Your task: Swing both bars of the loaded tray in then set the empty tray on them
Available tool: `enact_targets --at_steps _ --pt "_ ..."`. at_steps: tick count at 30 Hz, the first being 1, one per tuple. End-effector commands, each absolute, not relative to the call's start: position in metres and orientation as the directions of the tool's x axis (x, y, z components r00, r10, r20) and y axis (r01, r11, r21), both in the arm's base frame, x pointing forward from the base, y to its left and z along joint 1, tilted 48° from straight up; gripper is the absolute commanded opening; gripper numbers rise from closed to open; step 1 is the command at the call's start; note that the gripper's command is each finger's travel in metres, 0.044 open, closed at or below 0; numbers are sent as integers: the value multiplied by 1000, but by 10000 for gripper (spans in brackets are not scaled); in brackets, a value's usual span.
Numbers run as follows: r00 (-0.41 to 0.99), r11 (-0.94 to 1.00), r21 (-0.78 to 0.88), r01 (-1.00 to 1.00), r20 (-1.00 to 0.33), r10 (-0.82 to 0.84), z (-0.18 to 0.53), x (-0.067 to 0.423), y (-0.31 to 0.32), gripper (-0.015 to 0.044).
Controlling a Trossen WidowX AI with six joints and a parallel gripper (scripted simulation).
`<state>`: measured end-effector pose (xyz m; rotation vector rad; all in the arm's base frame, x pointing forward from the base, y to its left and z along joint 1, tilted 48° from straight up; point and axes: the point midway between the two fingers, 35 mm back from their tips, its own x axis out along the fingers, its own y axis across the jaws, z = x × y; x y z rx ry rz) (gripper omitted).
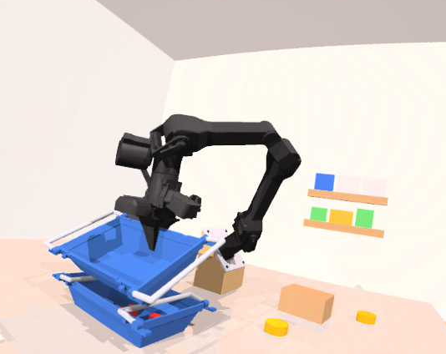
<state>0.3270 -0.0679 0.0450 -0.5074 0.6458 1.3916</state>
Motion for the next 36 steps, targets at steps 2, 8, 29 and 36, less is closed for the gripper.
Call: enact_targets --at_steps 2,8,29,36 --pt "77 138 36 -990 -681 728 41 328 -65 0" --pt "77 138 36 -990 -681 728 39 327 -62 0" --pt "77 138 36 -990 -680 729 32 316 -52 0" --pt "77 138 36 -990 -680 729 29 314 -48 0"
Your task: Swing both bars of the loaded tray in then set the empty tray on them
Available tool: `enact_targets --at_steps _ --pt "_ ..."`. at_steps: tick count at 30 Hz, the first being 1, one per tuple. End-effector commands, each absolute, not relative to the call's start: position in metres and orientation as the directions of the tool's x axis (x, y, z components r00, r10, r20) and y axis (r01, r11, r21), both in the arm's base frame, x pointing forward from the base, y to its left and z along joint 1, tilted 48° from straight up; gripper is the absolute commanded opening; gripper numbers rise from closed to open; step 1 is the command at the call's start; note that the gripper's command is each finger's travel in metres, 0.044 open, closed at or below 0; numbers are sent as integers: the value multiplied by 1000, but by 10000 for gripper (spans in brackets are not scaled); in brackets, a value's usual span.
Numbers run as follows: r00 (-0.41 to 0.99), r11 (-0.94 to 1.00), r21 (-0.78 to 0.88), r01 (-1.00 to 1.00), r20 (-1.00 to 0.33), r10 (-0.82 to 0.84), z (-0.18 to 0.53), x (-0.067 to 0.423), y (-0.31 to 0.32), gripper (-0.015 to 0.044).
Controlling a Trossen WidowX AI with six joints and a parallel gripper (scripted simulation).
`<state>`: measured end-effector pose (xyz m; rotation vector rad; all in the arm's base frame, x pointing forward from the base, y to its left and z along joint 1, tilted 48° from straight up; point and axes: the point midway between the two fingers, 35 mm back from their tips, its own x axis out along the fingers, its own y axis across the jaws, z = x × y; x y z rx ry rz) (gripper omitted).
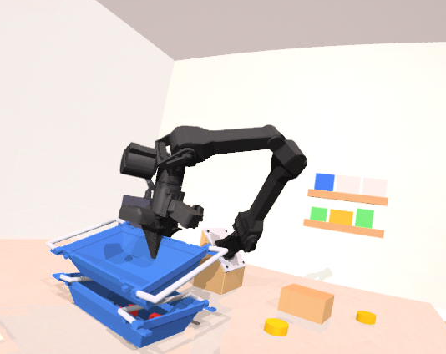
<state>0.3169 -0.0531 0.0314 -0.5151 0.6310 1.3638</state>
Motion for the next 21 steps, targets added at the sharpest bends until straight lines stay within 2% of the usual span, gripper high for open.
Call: enact_targets --at_steps 1,21 --pt "77 138 36 -990 -680 729 29 314 -48 0" --pt "76 138 37 -990 -680 729 24 310 -43 0"
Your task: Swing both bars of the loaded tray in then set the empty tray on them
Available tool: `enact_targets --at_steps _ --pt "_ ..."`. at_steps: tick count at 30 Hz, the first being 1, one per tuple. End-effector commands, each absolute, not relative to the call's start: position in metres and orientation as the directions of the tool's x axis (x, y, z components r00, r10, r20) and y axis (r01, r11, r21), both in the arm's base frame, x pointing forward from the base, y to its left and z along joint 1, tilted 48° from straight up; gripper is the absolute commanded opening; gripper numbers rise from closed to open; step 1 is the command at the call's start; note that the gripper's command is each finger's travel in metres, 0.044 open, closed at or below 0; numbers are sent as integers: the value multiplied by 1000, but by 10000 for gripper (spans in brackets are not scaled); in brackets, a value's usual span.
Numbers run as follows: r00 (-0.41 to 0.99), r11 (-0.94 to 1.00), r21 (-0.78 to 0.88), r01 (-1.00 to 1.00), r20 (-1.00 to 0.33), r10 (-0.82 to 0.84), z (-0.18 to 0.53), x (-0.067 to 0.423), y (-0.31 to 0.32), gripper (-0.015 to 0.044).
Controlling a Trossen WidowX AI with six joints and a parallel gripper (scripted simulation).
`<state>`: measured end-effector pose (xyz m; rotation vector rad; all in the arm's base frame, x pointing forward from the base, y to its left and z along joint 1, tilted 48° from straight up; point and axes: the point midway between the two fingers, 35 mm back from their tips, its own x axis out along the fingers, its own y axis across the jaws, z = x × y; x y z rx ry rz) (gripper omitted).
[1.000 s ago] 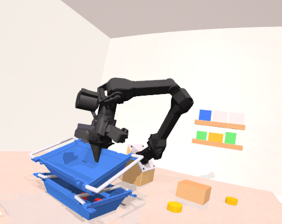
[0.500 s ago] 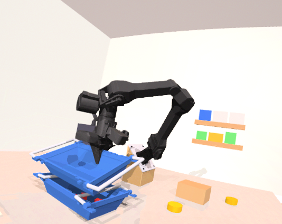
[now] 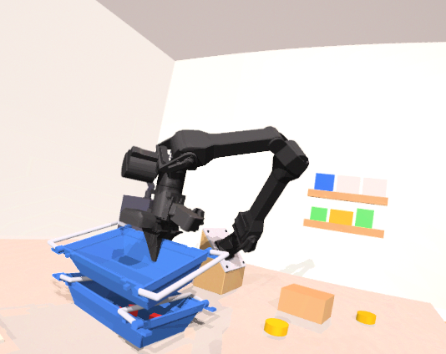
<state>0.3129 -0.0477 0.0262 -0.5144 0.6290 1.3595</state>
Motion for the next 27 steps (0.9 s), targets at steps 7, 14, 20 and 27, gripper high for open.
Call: enact_targets --at_steps 7,14,20,27 --pt "76 138 37 -990 -680 730 21 308 -39 0" --pt "76 138 37 -990 -680 730 19 307 -38 0" --pt "76 138 37 -990 -680 730 19 307 -38 0" --pt "76 138 37 -990 -679 730 15 305 -33 0"
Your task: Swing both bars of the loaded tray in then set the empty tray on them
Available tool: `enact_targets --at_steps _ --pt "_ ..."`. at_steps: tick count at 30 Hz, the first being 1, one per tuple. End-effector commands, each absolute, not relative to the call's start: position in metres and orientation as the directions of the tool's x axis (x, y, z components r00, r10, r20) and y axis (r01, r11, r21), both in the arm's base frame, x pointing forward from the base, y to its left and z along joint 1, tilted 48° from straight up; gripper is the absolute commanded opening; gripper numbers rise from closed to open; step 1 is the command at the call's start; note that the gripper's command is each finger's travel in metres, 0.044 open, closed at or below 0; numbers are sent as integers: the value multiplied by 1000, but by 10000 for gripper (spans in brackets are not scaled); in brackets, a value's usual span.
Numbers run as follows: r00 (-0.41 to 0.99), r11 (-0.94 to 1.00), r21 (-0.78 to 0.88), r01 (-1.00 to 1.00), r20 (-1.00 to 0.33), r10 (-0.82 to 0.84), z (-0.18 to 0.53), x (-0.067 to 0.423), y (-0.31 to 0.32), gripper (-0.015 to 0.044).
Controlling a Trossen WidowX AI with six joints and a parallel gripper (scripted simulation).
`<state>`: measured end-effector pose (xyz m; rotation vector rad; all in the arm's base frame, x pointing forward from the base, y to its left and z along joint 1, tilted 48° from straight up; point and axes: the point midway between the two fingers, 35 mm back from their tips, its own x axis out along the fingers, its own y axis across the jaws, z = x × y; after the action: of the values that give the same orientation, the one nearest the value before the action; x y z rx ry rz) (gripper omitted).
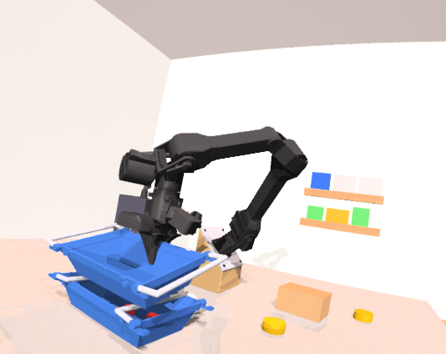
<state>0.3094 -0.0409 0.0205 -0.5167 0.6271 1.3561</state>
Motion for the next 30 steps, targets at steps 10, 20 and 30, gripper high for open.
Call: enact_targets --at_steps 10,20,30 --pt "76 138 37 -990 -679 730 14 305 -32 0" --pt "76 138 37 -990 -679 730 10 303 -26 0" --pt "76 138 37 -990 -679 730 9 303 -26 0"
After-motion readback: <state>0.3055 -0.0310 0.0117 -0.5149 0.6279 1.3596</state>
